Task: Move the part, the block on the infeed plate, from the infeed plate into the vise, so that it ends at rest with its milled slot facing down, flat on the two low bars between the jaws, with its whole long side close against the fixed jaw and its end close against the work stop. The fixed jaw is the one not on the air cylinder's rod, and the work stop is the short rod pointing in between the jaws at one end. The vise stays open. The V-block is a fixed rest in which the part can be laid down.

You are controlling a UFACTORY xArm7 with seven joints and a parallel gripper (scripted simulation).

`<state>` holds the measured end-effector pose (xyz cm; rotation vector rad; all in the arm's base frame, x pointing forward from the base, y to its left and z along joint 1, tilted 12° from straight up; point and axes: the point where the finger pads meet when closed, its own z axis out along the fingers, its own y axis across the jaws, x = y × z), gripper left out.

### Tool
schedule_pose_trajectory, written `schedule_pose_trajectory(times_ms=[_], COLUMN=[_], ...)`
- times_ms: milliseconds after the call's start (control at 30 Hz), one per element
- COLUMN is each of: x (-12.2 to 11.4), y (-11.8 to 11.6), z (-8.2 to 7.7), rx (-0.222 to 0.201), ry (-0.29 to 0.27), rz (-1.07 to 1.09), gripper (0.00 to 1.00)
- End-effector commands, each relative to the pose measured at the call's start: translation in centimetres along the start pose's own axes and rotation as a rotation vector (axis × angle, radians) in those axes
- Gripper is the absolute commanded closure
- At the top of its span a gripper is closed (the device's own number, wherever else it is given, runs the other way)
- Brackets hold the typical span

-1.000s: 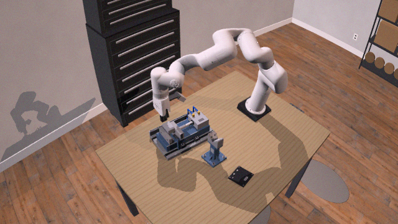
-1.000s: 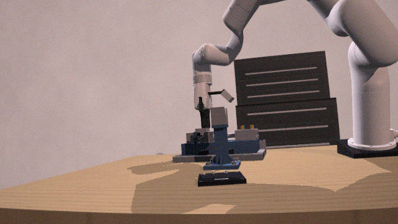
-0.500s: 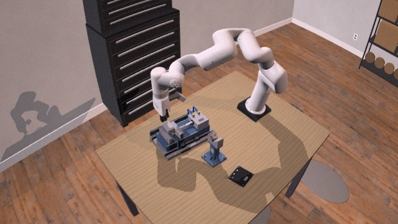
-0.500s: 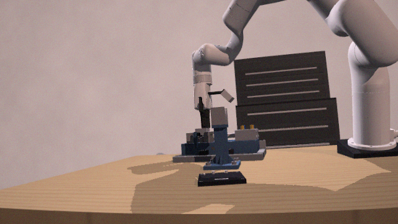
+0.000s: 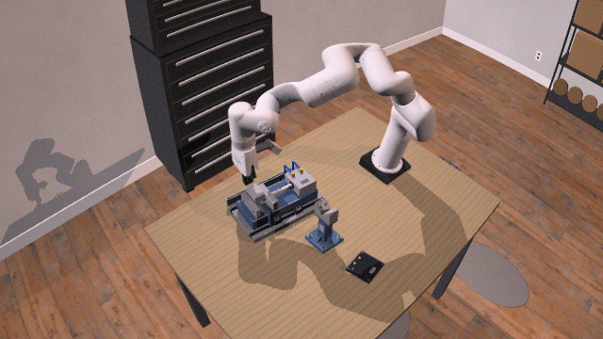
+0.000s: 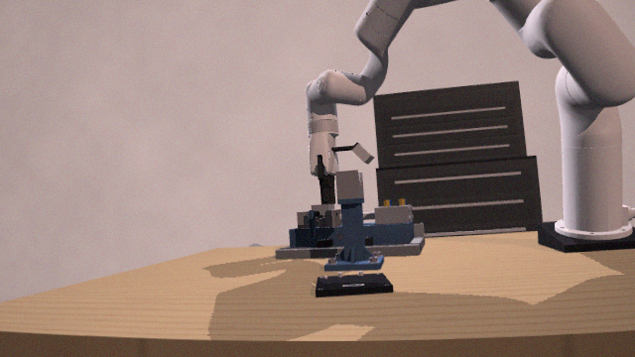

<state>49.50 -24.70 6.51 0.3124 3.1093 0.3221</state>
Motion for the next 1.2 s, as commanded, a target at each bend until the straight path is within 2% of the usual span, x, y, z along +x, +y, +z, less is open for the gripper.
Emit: schedule_pose_trajectory(times_ms=[0,1167], x=[-0.13,-0.13], y=[-0.08,-0.08], z=[-0.19,0.60], rx=[0.002,0.002], ry=[-0.005,-0.005], rz=[0.000,0.000], gripper=[1.00,1.00])
